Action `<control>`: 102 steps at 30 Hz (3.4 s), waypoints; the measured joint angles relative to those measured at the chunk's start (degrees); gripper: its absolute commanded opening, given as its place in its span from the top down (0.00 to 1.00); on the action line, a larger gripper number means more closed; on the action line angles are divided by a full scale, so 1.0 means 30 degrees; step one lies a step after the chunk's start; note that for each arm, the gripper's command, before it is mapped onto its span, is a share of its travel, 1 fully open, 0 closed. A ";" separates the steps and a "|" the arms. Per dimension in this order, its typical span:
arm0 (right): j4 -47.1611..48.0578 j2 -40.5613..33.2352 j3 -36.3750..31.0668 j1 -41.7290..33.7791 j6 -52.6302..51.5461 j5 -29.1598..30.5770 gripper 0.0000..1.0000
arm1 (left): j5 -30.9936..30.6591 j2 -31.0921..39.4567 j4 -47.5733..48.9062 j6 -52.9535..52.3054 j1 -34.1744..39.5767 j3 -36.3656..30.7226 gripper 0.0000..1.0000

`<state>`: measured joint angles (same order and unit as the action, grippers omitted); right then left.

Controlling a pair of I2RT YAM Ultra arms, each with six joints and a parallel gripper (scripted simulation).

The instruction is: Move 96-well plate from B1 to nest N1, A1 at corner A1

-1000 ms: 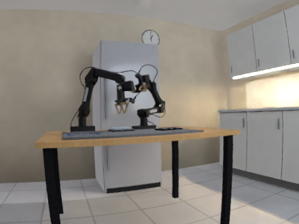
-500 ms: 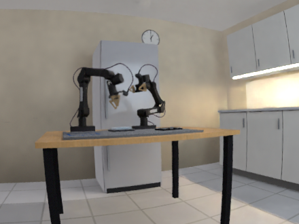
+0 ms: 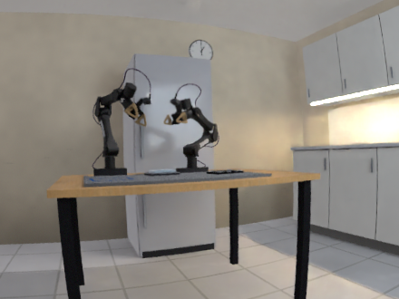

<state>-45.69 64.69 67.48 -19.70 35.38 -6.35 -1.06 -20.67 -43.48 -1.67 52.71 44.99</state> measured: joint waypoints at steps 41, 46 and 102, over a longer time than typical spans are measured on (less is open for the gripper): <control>1.5081 -0.1588 -0.2448 0.6506 -1.1591 0.1916 0.00 | -0.1523 -1.3792 1.5737 -0.0488 -0.1829 -0.8196 0.00; 1.5118 -0.1588 -0.2448 0.6506 -1.1613 0.1938 0.00 | -0.1537 -1.3792 1.5832 -0.0488 -0.1829 -0.8196 0.00; -1.1905 -1.3333 0.1727 -0.8495 -1.1497 0.3075 0.00 | 0.0255 -2.7285 -0.5748 -1.0163 -0.1523 0.9384 0.00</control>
<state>-81.41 24.69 72.66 -45.19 0.89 2.87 -0.30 -102.52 -60.73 -32.16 48.14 73.14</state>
